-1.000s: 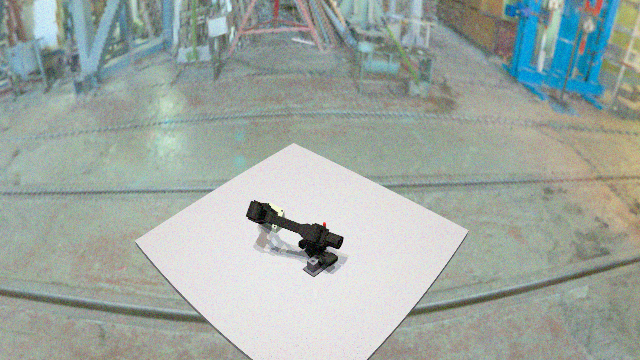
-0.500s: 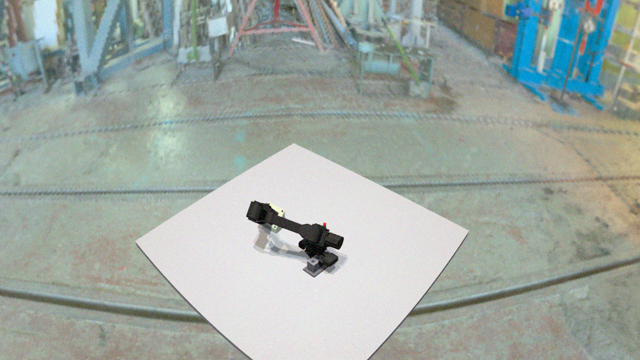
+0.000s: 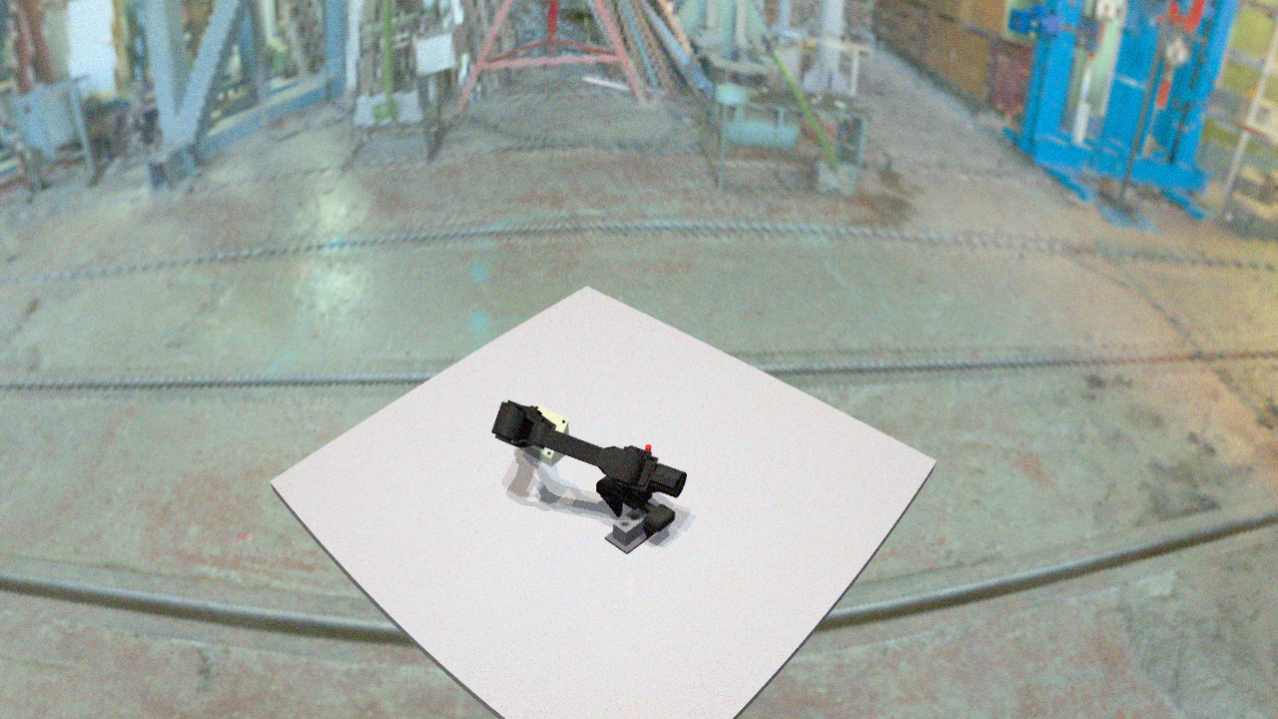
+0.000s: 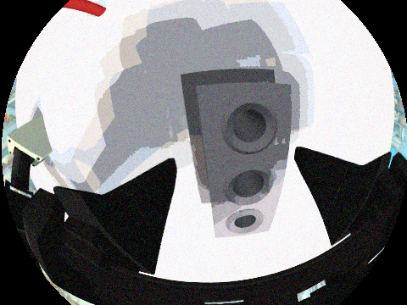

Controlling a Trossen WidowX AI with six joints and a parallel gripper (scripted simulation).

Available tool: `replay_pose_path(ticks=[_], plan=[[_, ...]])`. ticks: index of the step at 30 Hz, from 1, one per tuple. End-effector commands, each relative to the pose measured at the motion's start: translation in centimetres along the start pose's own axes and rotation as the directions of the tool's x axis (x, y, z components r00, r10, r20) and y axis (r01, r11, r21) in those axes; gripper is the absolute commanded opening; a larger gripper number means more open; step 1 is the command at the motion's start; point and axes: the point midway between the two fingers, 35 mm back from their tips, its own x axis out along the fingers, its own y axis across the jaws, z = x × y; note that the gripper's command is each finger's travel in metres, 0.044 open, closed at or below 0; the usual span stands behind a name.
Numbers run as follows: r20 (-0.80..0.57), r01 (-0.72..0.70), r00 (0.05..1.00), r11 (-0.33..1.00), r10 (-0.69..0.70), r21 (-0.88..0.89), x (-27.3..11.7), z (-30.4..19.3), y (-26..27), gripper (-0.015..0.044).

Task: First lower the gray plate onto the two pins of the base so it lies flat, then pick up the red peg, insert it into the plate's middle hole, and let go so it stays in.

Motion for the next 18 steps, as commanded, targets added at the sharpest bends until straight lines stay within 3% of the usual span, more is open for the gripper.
replay_pose_path(ticks=[1, 9, 14, 18], plan=[[0.007, 0.007, 1.0, 1.0, -0.007, 0.015, -1.5, 0.2, -0.3, 0.044], [0.004, 0.004, 1.0, 1.0, -0.004, -0.001, -10.8, 0.3, -0.4, 0.044], [0.001, 0.003, 1.0, 1.0, -0.003, 0.007, -11.5, 0.3, -0.3, 0.044], [0.011, 0.001, 1.0, 0.961, -0.004, 0.278, -11.7, 2.6, 0.5, 0.044]])
